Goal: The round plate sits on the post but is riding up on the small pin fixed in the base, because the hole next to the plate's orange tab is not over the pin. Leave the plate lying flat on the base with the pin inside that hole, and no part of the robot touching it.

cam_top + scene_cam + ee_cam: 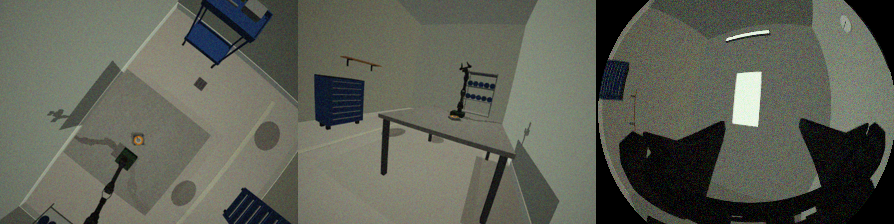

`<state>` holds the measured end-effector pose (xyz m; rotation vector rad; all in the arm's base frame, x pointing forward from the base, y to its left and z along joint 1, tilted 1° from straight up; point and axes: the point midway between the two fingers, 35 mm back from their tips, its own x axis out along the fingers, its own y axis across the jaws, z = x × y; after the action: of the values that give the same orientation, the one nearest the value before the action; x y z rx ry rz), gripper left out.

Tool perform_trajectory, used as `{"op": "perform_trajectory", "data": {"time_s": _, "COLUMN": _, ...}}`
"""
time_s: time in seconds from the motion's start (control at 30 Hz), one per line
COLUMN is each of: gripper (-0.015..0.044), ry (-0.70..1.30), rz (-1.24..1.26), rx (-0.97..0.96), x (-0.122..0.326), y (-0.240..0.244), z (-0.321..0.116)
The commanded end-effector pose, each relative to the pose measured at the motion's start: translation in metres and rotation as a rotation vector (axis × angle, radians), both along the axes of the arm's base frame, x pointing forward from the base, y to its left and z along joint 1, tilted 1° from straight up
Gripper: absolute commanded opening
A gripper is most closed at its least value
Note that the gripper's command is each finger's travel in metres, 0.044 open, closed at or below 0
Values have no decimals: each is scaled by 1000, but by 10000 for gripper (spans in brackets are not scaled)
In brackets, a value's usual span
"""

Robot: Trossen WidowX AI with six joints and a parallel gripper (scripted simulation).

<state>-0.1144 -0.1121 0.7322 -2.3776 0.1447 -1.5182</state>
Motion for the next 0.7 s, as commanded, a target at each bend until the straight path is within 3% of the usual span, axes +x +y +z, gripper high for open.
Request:
{"op": "perform_trajectory", "data": {"time_s": 0.0, "gripper": 374, "ry": 1, "rz": -3, "rx": -15, "x": 1, "y": 2, "z": 0}}
{"op": "perform_trajectory", "data": {"time_s": 0.03, "gripper": 348, "ry": 6, "rz": -14, "rx": -59, "x": 4, "y": 7, "z": 0}}
{"op": "perform_trajectory", "data": {"time_s": 0.13, "gripper": 269, "ry": 188, "rz": -161, "rx": -263, "x": 74, "y": 43, "z": 0}}
{"op": "perform_trajectory", "data": {"time_s": 0.27, "gripper": 164, "ry": 283, "rz": -235, "rx": -370, "x": 112, "y": 61, "z": -4}}
{"op": "perform_trajectory", "data": {"time_s": 0.47, "gripper": 6, "ry": 555, "rz": -457, "rx": -734, "x": 223, "y": 110, "z": -40}}
{"op": "perform_trajectory", "data": {"time_s": 0.67, "gripper": 0, "ry": 776, "rz": -571, "rx": -982, "x": 312, "y": 133, "z": -90}}
